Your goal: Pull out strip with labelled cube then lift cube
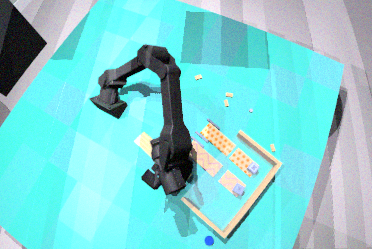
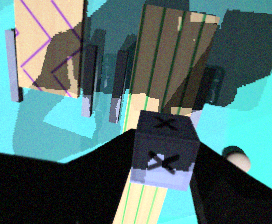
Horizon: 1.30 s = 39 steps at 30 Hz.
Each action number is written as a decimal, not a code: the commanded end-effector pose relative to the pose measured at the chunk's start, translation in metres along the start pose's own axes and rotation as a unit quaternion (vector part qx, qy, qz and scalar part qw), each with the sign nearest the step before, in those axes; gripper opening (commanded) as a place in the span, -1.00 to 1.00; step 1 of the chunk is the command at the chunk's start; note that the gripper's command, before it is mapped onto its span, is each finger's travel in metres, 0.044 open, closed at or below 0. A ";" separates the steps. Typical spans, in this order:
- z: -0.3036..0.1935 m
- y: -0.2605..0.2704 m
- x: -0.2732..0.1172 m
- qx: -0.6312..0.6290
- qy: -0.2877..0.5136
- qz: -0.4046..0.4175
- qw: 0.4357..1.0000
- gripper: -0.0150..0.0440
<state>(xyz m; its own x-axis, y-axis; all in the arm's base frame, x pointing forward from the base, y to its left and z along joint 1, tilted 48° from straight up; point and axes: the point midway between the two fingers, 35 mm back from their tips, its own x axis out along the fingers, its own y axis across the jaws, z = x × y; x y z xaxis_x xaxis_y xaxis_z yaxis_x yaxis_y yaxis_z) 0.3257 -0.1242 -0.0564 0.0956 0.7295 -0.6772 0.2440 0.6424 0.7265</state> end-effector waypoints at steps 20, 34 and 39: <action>-0.048 0.005 -0.028 -0.003 0.000 -0.003 1.000 -0.49; -0.049 0.005 -0.037 -0.003 0.000 -0.003 1.000 -0.49; -0.049 0.005 -0.037 -0.003 0.000 -0.003 1.000 -0.49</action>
<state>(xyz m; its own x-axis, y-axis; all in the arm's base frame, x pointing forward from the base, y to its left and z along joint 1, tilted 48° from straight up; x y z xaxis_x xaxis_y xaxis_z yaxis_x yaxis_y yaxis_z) 0.2767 -0.1365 -0.0221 0.0980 0.7265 -0.6801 0.2449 0.6448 0.7241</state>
